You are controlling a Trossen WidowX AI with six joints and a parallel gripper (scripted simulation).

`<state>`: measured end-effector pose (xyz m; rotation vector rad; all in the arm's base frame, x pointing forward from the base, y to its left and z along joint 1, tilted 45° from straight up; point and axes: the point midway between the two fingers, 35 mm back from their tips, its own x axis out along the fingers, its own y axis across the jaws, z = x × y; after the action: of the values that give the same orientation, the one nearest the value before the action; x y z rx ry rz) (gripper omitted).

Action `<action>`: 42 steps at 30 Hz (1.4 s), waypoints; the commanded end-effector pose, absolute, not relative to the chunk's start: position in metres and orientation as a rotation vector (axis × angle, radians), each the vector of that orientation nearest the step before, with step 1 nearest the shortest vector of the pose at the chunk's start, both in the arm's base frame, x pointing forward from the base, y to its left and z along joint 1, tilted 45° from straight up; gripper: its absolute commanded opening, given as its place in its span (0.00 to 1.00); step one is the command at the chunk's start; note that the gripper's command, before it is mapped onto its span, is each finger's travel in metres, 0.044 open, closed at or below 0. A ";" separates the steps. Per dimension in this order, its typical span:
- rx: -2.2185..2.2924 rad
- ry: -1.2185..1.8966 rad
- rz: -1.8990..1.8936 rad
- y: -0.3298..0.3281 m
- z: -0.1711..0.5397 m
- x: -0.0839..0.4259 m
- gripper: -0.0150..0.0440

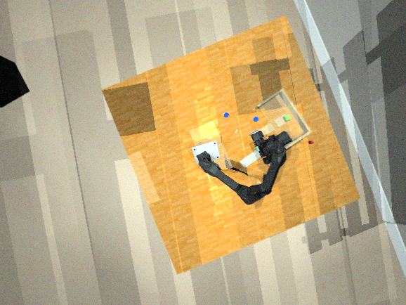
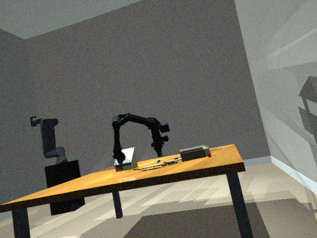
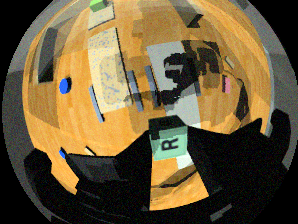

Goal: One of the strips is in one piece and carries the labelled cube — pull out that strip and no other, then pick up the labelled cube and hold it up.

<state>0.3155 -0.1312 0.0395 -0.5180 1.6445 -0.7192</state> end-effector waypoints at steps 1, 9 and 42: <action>-0.514 1.649 -0.719 -0.125 0.036 0.300 0.25; -0.515 1.650 -0.719 -0.117 0.032 0.277 0.25; -0.514 1.650 -0.718 -0.093 0.058 0.284 0.25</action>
<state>0.2845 -0.0931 0.0575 -0.5197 1.6505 -0.7163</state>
